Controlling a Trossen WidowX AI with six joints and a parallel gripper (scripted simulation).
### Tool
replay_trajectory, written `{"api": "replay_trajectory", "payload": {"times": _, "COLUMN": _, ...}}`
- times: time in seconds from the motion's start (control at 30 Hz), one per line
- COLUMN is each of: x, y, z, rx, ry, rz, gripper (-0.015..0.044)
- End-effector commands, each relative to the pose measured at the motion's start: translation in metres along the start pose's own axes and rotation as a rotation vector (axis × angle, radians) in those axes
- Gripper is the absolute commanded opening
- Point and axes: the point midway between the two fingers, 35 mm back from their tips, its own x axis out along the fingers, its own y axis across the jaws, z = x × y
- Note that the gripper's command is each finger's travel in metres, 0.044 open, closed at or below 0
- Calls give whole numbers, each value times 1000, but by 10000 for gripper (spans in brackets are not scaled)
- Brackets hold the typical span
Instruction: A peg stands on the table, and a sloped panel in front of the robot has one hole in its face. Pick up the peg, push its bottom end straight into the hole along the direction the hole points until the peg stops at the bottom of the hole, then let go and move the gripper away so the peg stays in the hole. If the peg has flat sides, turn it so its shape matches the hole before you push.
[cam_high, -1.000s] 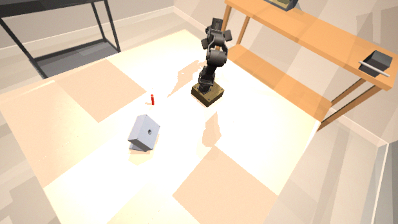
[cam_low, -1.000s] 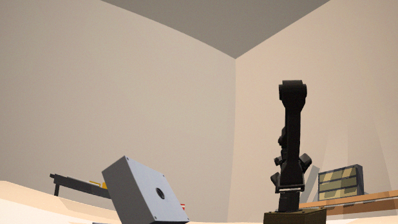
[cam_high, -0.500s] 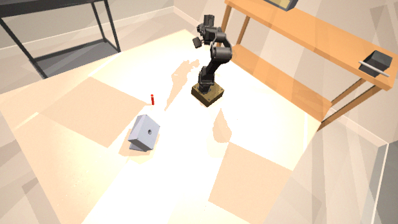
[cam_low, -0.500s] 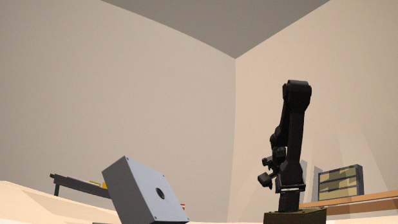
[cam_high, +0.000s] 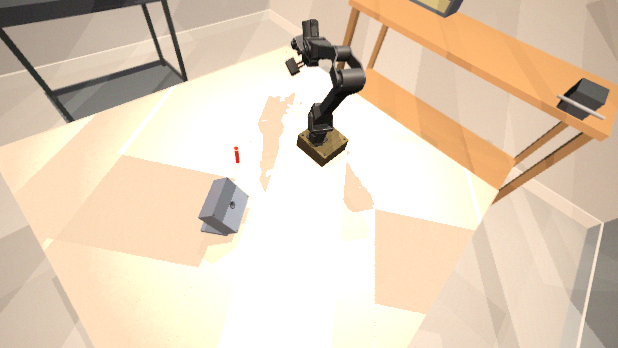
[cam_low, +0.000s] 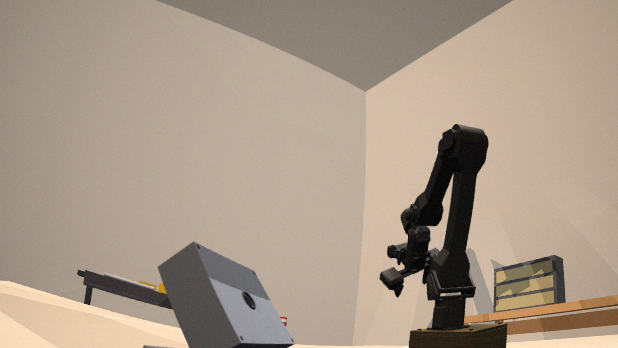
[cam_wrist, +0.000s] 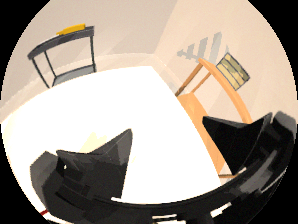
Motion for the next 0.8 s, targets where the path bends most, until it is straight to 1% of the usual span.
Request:
{"api": "replay_trajectory", "payload": {"times": 0.0, "x": 0, "y": 18, "z": 5, "rx": -23, "ry": 4, "rz": 55, "gripper": 440}}
{"api": "replay_trajectory", "payload": {"times": 0.77, "x": -19, "y": 112, "z": 30, "rx": -181, "ry": 6, "rz": 313, "gripper": 440}}
